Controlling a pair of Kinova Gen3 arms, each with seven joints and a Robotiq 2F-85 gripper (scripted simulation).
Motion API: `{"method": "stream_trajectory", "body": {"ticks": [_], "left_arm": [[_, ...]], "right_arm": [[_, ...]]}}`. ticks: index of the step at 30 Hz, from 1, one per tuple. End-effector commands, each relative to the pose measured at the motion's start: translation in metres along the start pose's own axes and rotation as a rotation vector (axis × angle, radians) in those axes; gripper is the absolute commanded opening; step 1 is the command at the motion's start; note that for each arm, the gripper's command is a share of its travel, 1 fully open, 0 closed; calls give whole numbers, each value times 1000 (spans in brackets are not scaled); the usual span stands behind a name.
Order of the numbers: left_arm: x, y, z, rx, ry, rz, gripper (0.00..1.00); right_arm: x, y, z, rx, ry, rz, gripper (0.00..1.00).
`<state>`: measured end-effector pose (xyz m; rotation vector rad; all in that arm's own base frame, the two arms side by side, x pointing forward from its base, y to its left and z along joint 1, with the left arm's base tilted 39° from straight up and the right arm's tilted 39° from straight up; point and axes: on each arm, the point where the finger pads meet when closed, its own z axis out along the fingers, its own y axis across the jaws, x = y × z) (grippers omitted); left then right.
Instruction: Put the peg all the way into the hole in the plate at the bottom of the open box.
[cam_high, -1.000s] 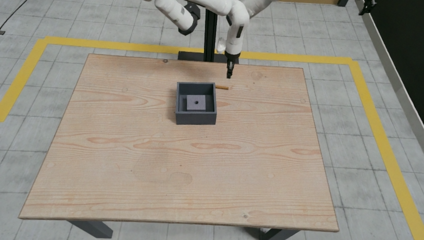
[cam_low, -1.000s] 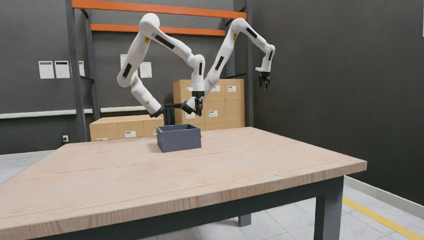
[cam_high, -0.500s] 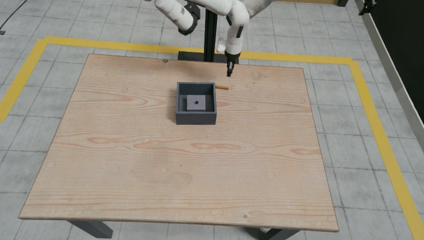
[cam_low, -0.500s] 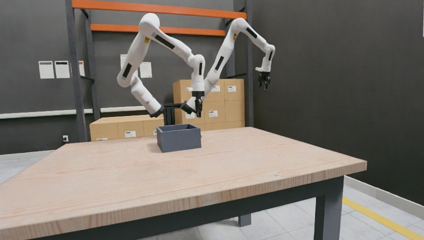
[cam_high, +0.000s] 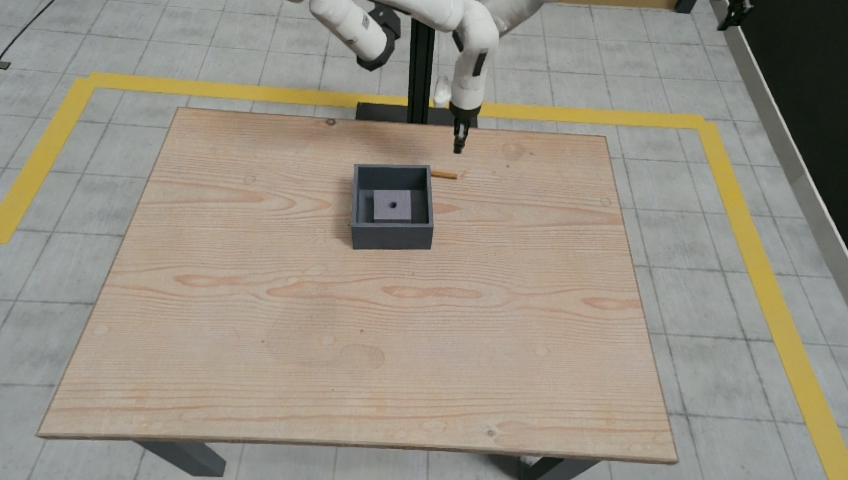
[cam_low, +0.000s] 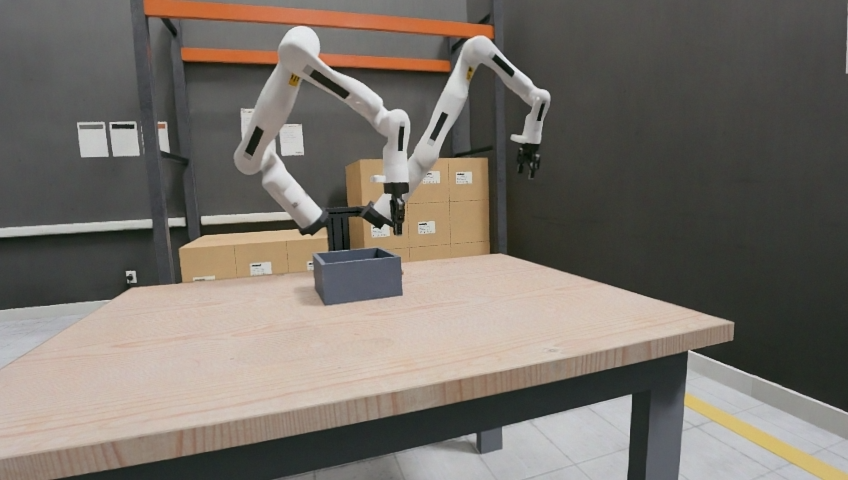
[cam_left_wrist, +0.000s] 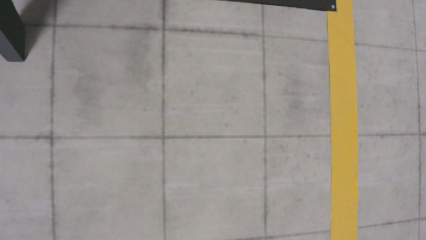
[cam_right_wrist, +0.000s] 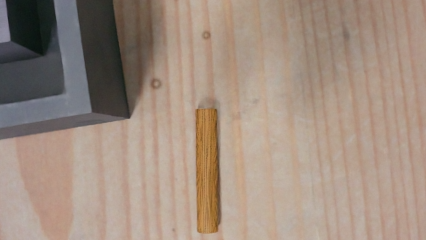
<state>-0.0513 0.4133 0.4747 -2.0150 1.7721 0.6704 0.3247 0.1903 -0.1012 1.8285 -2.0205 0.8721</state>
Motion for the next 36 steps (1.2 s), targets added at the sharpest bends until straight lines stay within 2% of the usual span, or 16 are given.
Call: {"method": "stream_trajectory", "body": {"ticks": [1,10,36], "left_arm": [[0,0,-1,0,-2,-1,1000],[0,0,-1,0,-2,-1,1000],[0,0,-1,0,-2,-1,1000]], "right_arm": [[0,0,1,2,-2,-1,476],[-1,0,10,3,-4,-1,476],[-2,-1,64,3,-4,-1,476]]}}
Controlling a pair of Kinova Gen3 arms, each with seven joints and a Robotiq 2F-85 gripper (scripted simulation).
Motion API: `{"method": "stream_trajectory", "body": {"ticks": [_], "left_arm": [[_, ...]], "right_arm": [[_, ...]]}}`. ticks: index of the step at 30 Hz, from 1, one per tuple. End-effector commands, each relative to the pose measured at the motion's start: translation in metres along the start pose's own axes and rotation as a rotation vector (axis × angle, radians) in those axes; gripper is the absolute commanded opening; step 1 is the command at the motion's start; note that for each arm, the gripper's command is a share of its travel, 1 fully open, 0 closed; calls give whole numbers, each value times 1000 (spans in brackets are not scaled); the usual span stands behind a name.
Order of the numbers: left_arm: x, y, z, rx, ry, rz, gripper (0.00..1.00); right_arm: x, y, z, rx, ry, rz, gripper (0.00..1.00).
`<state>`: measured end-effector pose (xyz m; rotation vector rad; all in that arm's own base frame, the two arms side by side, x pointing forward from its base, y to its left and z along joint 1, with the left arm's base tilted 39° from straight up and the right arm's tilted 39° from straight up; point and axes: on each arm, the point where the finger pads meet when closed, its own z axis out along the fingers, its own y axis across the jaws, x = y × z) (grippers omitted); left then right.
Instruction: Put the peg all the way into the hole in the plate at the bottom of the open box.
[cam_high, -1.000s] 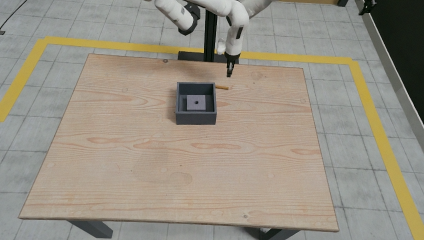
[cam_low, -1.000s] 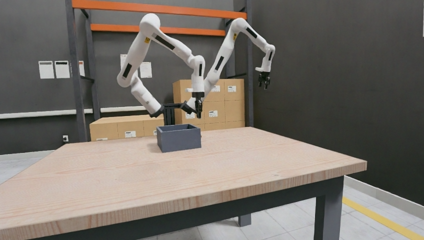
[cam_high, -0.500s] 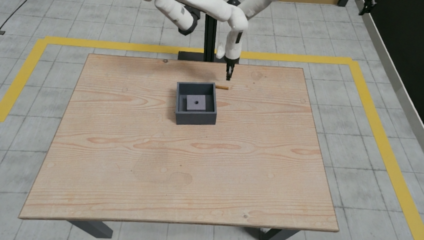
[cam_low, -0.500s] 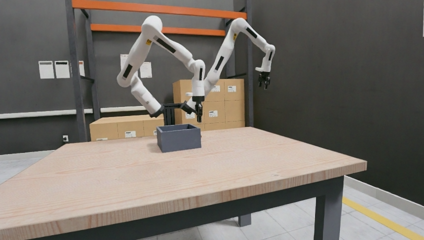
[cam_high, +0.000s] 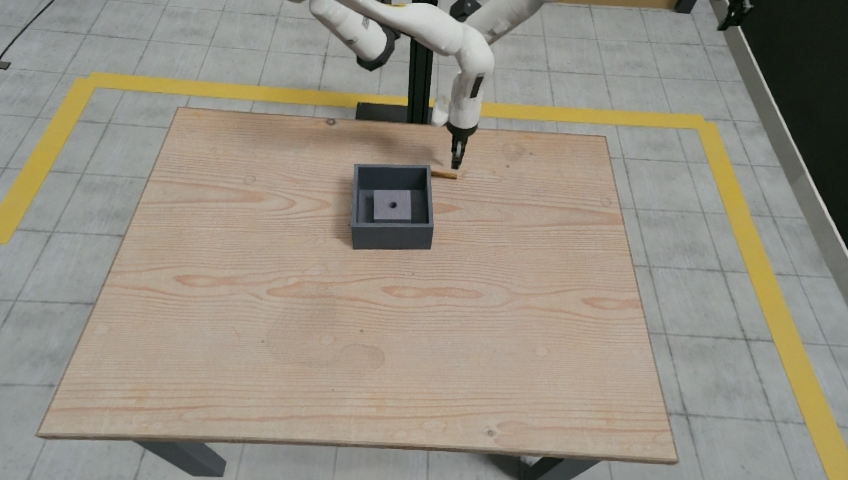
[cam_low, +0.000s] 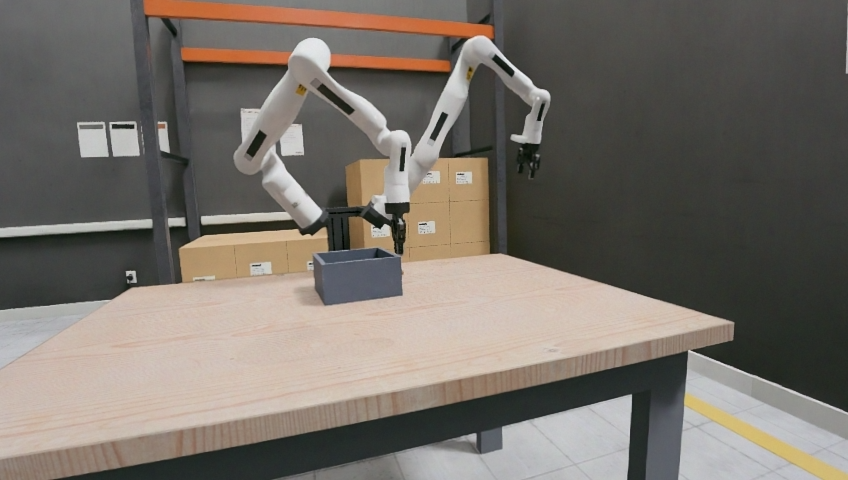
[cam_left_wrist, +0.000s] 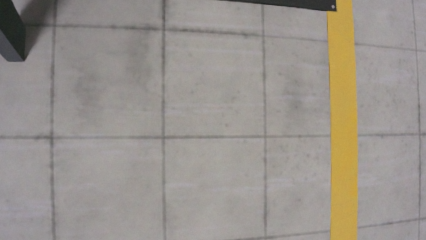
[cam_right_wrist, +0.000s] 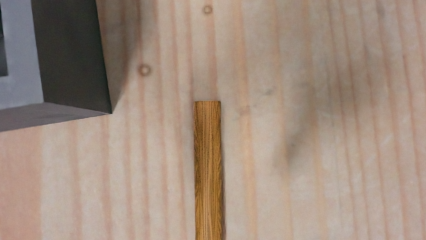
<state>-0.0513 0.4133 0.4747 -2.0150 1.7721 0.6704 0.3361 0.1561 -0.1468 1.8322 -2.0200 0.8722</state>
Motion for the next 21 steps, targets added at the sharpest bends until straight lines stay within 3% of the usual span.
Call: {"method": "stream_trajectory", "body": {"ticks": [1,21], "left_arm": [[0,0,-1,0,-2,-1,1000],[0,0,-1,0,-2,-1,1000]], "right_arm": [[-1,0,7,1,-2,0,476],[-1,0,17,1,-2,0,476]]}}
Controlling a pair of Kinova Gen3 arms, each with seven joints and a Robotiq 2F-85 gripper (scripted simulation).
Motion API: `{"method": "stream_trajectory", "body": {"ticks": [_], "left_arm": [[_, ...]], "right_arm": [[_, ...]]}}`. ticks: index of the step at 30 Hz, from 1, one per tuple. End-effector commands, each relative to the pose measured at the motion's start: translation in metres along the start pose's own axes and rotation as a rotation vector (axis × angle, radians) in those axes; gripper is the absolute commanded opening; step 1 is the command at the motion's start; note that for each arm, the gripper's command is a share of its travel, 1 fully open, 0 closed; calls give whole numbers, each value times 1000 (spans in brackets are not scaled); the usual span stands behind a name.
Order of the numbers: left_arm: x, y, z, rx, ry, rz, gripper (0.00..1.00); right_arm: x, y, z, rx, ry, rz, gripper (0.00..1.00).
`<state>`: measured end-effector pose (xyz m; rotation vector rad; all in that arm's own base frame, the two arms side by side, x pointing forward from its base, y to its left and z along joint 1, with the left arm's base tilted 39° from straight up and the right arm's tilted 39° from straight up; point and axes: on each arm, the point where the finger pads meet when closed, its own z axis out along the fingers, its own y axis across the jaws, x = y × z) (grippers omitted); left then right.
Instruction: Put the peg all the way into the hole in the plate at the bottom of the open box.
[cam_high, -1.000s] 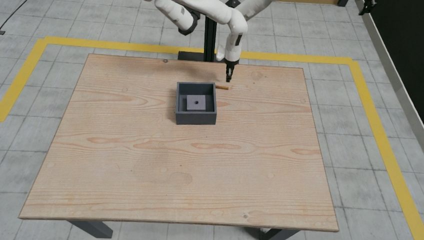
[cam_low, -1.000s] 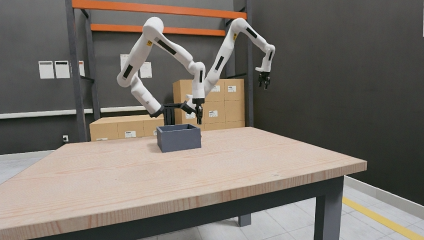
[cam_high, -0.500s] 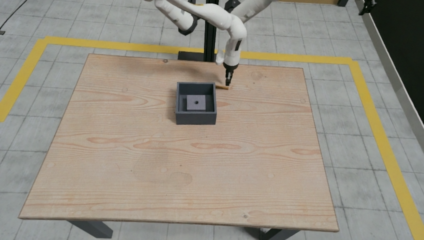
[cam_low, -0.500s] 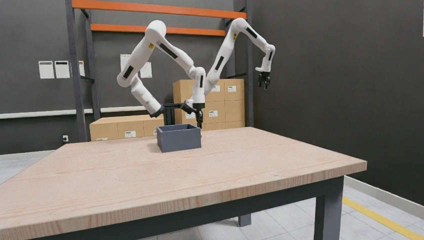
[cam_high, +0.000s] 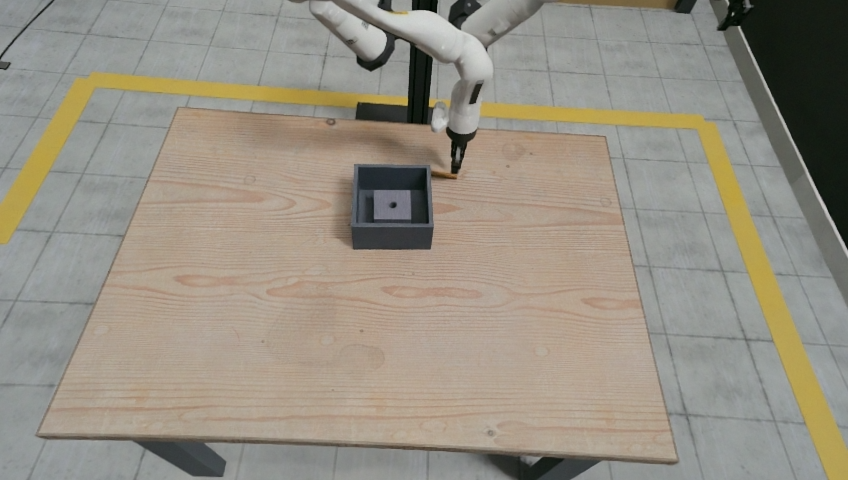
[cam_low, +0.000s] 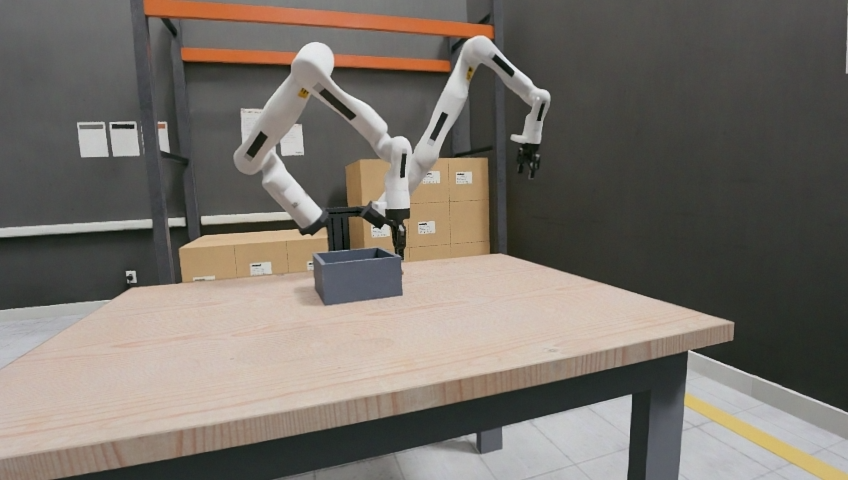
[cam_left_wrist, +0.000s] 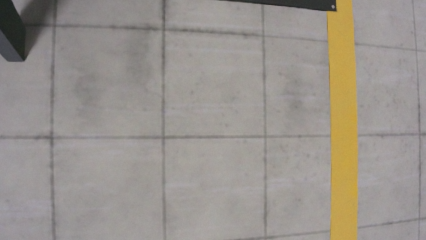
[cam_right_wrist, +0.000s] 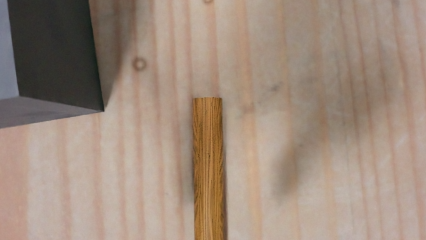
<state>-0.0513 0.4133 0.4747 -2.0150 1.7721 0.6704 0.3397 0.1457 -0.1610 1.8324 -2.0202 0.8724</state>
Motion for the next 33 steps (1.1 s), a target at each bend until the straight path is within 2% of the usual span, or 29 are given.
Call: {"method": "stream_trajectory", "body": {"ticks": [1,11,20,26,33], "left_arm": [[0,0,-1,0,-2,-1,1000],[0,0,-1,0,-2,-1,1000],[0,0,-1,0,-2,-1,1000],[0,0,-1,0,-2,-1,1000],[0,0,-1,0,-2,-1,1000]], "right_arm": [[-1,0,-1,1,-1,0,476],[-1,0,-1,1,0,0,476],[-1,-1,0,2,20,0,476],[-1,-1,0,2,64,1,476],[-1,-1,0,2,145,1,476]]}}
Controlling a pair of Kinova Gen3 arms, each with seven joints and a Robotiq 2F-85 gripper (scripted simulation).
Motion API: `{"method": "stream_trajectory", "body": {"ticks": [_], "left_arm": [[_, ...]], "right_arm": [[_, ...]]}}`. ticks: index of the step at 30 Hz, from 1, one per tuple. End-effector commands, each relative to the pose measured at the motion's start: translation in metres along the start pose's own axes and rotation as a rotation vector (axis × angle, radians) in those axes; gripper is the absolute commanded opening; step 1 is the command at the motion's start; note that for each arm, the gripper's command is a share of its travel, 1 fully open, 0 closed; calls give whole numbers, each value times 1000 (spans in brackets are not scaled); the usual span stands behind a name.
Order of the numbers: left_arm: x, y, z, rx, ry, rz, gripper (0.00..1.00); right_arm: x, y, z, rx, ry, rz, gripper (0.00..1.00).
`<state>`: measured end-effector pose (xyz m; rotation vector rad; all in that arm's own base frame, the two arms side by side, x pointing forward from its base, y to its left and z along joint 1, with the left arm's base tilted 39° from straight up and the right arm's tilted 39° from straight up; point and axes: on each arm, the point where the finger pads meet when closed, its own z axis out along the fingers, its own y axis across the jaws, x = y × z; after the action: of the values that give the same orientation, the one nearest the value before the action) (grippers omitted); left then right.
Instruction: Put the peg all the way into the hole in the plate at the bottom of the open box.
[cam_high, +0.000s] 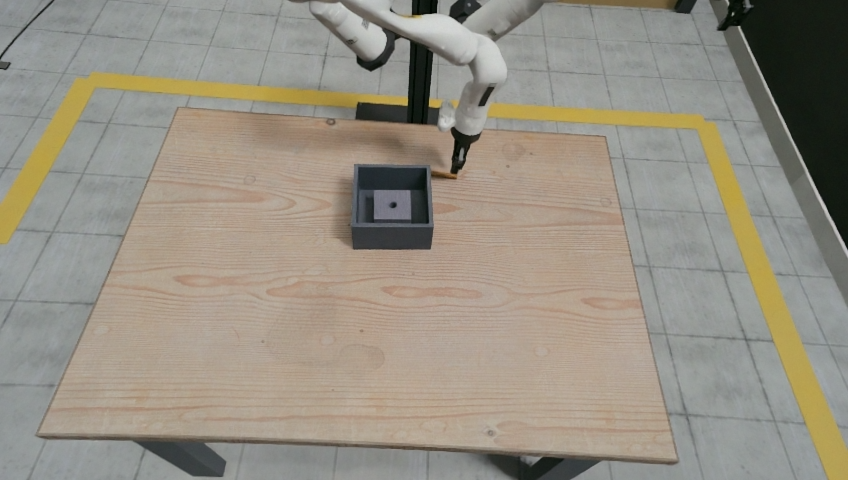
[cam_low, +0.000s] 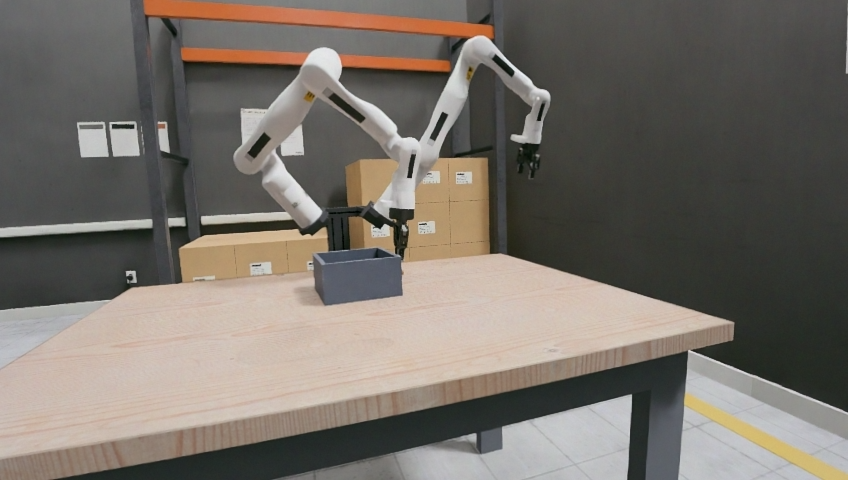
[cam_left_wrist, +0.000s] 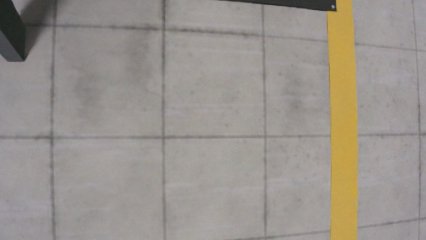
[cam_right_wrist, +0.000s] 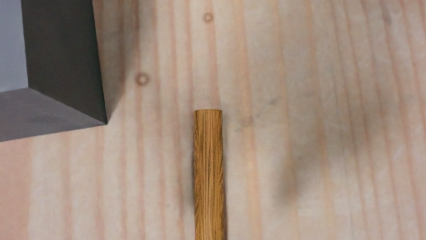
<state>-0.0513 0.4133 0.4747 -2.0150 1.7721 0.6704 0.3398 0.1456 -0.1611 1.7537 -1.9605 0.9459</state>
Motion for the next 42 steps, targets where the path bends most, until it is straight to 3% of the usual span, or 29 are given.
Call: {"method": "stream_trajectory", "body": {"ticks": [1,4,19,30,42], "left_arm": [[0,0,-1,0,-2,-1,1000],[0,0,-1,0,-2,-1,1000],[0,0,-1,0,-2,-1,1000],[0,0,-1,0,-2,-1,1000],[0,0,-1,0,-2,-1,1000]], "right_arm": [[-1,-1,-1,0,59,0,476],[0,0,-1,-1,73,0,476],[-1,-1,-1,0,268,0,476],[0,0,-1,-1,327,0,476],[0,0,-1,-1,336,-1,476]]}}
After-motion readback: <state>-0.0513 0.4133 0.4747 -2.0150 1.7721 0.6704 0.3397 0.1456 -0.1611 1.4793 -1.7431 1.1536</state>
